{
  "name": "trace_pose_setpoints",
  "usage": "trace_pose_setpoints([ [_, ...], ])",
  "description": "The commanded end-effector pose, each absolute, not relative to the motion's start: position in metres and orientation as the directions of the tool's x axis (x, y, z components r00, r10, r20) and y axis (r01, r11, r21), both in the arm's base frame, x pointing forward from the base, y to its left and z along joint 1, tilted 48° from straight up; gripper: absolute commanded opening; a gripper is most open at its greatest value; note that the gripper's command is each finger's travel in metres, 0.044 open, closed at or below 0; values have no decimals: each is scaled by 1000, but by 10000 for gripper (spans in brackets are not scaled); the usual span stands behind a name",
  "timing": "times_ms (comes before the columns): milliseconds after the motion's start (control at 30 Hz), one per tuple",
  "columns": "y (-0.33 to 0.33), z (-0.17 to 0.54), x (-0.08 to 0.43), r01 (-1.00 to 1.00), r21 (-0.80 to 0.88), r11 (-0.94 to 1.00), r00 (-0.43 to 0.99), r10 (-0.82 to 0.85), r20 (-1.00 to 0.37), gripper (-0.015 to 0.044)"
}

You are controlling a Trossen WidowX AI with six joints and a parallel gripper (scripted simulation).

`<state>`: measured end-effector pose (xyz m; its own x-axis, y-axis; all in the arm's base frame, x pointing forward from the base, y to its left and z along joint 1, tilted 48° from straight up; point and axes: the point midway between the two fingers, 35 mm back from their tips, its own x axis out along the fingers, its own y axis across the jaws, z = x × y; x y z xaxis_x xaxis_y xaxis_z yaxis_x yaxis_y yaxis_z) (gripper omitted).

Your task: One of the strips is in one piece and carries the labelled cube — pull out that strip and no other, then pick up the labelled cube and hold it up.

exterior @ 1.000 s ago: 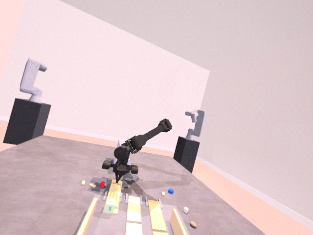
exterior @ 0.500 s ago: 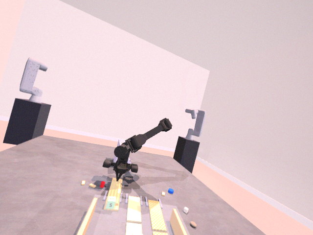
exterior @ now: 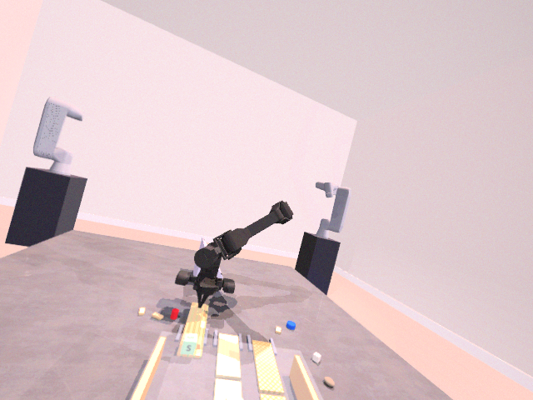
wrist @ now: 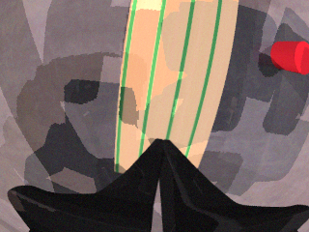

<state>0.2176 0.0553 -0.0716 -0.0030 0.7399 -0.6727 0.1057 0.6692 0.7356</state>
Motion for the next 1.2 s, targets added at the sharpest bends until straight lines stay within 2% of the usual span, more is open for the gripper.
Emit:
trace_pose_setpoints([
  [0,59,-73,211,104,732,673,-26,738,-674,0],
  [367,59,-73,211,104,732,673,-26,738,-674,0],
  [567,24,-44,219,104,730,675,-25,736,-677,0],
  [733,22,-43,219,103,730,675,-26,736,-677,0],
  [1167,18,-45,269,61,734,677,-24,736,-677,341],
])
